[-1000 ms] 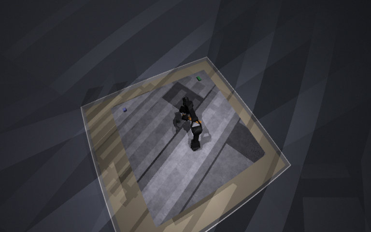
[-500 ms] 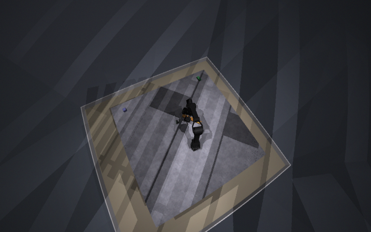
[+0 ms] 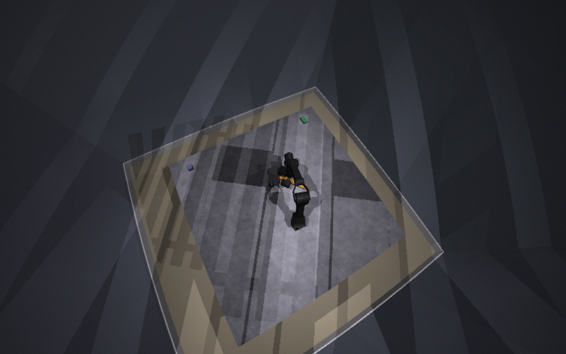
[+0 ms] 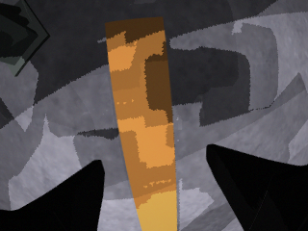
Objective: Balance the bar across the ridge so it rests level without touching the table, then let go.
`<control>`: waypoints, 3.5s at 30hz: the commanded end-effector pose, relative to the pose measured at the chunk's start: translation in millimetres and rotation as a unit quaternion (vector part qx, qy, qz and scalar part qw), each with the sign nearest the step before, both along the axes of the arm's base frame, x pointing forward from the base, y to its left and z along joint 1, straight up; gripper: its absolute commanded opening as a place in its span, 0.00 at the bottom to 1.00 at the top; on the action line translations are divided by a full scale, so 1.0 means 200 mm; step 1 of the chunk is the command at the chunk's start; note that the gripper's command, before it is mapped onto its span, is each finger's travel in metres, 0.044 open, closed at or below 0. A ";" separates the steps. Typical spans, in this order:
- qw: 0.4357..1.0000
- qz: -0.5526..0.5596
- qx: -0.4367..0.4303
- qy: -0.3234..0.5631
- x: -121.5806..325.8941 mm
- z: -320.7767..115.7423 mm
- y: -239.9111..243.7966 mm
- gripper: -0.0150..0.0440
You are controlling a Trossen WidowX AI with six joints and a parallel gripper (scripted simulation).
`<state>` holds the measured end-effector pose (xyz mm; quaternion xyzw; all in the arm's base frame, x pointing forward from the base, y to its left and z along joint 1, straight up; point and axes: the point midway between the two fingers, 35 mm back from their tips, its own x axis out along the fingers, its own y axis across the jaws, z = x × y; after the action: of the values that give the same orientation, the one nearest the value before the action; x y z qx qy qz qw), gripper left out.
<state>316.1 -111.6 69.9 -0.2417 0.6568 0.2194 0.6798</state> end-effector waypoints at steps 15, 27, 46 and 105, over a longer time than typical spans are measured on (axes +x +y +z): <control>1.000 0.002 0.004 0.005 -0.01 -0.10 0.01 0.79; 1.000 0.000 0.002 0.006 -0.01 -0.10 0.00 0.74; 1.000 0.000 0.002 0.006 0.00 -0.04 0.00 0.25; 0.992 0.130 0.003 0.005 0.12 0.44 0.35 0.25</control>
<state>335.8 -51.1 157.6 -0.3114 0.6290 0.2967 0.6475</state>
